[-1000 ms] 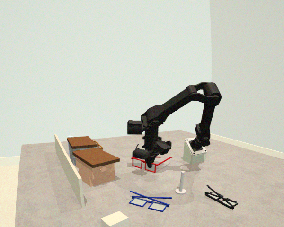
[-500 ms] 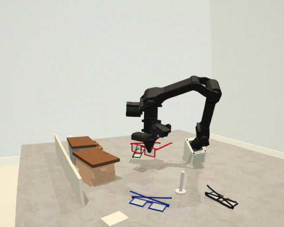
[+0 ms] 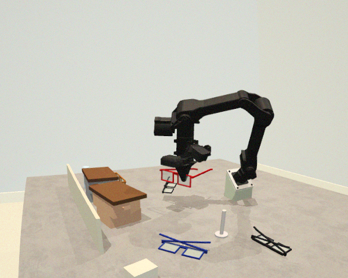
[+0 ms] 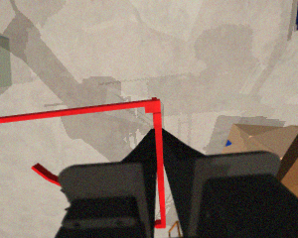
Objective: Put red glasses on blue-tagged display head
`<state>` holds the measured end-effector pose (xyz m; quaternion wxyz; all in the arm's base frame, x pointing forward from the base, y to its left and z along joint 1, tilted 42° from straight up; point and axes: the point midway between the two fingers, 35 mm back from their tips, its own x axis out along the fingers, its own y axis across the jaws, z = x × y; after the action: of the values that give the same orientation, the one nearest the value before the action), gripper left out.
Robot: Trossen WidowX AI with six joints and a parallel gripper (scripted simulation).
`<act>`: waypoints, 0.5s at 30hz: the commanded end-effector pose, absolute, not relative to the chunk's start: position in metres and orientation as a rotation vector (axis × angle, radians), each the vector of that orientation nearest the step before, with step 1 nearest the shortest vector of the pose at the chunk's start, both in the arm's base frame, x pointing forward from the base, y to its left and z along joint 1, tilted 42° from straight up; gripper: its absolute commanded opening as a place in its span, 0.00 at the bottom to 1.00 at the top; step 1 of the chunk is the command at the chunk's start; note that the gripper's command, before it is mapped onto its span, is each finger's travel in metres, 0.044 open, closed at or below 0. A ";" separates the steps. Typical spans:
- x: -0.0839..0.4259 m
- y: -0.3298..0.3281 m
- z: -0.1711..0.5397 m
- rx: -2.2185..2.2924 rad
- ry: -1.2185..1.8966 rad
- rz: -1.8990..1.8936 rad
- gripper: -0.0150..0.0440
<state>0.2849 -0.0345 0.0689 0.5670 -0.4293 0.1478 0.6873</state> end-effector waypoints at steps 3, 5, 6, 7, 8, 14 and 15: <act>0.303 -0.010 0.096 -1.038 0.358 1.608 0.25; 0.307 0.000 0.105 -1.042 0.363 1.607 0.25; 0.309 0.005 0.109 -1.044 0.365 1.607 0.25; 0.311 0.010 0.113 -1.046 0.366 1.606 0.25; 0.313 0.015 0.118 -1.047 0.367 1.605 0.25; 0.319 0.047 0.146 -1.053 0.369 1.600 0.25; 0.320 0.053 0.151 -1.054 0.368 1.600 0.25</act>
<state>0.3169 0.0369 0.1338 0.5589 -0.4438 0.1590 0.6822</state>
